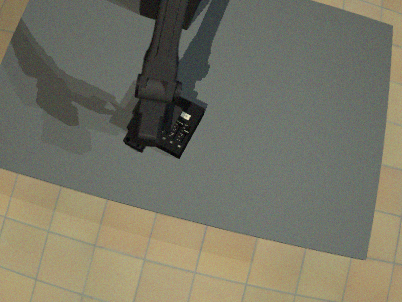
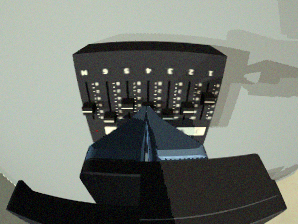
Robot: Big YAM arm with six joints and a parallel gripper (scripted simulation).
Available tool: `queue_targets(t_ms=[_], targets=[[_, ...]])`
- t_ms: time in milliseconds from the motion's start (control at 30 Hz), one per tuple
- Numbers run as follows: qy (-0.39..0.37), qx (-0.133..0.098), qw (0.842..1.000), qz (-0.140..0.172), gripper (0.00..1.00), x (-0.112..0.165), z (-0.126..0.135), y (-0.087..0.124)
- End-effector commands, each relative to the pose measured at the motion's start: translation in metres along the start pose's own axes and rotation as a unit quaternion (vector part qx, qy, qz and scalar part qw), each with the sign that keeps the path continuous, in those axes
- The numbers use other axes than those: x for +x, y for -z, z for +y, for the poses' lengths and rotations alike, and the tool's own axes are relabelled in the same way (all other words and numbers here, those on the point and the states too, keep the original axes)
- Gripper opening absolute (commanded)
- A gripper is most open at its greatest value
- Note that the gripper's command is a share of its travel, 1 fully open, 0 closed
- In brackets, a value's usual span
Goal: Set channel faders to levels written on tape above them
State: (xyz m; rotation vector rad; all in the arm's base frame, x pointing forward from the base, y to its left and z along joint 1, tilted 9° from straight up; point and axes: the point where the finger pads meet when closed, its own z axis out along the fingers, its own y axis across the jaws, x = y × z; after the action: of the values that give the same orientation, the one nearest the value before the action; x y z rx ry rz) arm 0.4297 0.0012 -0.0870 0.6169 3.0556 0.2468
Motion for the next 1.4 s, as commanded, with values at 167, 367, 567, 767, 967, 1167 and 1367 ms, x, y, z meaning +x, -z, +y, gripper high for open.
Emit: queue_targets(t_ms=[167, 367, 567, 767, 967, 1167, 1367], targets=[[0.004, -0.002, 1.000, -0.008, 0.00, -0.004, 0.006, 0.006], [-0.005, -0.002, 1.000, -0.009, 0.00, -0.007, -0.001, 0.008], [-0.005, -0.002, 1.000, -0.009, 0.00, -0.007, -0.001, 0.008], [-0.005, -0.002, 1.000, -0.009, 0.00, -0.007, -0.001, 0.008], [-0.005, -0.002, 1.000, -0.009, 0.00, -0.007, -0.001, 0.007], [-0.005, -0.001, 1.000, -0.008, 0.00, -0.007, -0.002, 0.004], [-0.005, -0.001, 1.000, -0.007, 0.00, -0.006, -0.002, -0.003]])
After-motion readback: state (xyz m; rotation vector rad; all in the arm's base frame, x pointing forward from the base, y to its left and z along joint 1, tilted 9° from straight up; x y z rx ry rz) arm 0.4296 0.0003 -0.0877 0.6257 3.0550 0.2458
